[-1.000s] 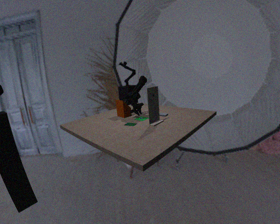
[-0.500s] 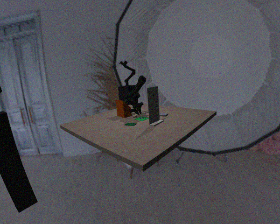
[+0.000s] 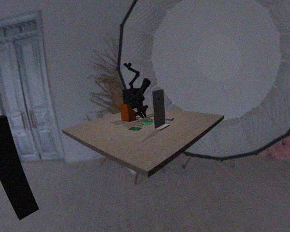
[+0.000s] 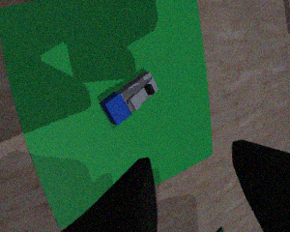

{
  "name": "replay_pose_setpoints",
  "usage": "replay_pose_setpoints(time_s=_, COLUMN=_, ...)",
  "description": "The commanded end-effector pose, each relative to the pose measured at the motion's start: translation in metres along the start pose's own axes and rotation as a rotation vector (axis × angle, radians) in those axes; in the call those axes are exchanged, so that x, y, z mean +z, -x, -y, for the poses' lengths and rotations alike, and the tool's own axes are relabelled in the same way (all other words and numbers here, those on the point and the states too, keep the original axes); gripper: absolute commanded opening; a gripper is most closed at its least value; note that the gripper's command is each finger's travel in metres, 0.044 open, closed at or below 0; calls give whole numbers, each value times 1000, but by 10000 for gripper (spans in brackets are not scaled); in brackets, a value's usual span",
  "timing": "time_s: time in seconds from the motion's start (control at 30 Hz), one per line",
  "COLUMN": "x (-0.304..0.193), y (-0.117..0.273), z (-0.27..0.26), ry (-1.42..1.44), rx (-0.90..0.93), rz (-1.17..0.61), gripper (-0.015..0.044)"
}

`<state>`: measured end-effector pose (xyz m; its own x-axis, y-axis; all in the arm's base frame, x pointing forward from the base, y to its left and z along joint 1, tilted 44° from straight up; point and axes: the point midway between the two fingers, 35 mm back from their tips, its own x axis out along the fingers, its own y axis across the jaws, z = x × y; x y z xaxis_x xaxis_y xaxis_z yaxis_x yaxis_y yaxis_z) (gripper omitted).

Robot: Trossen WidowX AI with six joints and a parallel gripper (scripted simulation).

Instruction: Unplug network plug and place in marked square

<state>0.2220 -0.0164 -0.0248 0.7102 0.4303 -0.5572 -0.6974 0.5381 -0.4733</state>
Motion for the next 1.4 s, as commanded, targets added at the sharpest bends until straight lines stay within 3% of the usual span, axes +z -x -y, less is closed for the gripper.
replay_pose_setpoints(time_s=0.0, x=0, y=2, z=6, ry=14, rx=-9, rz=5, gripper=156)
replay_pose_setpoints(time_s=1.37, x=0, y=28, z=20, ry=18, rx=-13, rz=8, gripper=156)
